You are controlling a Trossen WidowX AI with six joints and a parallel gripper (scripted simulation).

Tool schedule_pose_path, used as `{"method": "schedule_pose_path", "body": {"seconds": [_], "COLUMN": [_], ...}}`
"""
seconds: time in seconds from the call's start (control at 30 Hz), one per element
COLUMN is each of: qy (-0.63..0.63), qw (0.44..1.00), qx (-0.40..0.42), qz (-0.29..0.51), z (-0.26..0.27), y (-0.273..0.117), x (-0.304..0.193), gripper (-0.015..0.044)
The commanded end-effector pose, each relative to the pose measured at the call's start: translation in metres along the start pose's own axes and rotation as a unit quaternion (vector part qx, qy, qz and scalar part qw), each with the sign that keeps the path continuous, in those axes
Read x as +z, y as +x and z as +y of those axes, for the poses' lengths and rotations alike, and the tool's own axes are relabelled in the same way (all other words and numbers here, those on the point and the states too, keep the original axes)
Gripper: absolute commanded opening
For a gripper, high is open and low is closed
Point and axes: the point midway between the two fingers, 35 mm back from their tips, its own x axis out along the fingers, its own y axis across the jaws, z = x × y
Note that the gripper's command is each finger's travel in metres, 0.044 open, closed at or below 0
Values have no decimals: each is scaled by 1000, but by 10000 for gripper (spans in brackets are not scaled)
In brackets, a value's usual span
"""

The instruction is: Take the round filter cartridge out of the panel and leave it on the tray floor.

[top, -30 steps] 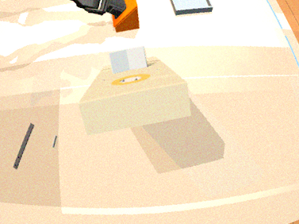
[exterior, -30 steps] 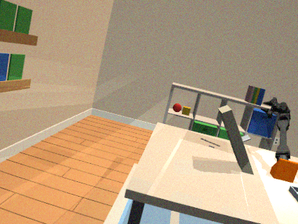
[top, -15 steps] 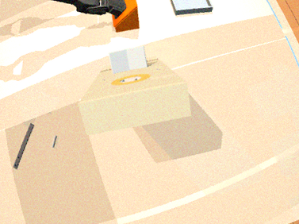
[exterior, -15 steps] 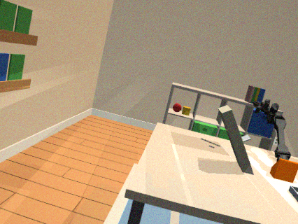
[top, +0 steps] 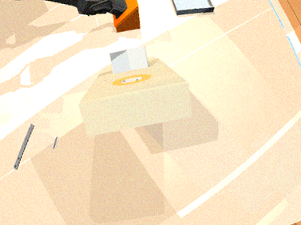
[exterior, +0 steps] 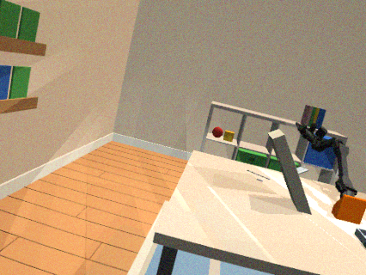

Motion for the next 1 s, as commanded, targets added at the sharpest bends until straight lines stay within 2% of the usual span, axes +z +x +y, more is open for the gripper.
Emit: {"method": "schedule_pose_path", "body": {"seconds": [0.0,0.23,0.5,0.73,0.97], "qy": [85,224,353,424,462], "qw": [996,973,927,885,843], "qx": [-20,-47,-64,-64,-50], "qz": [2,34,106,182,271], "z": [19,68,150,231,320], "y": [16,40,57,55,38], "x": [-21,-68,-115,-141,-153], "gripper": [111,111,111,111,111]}}
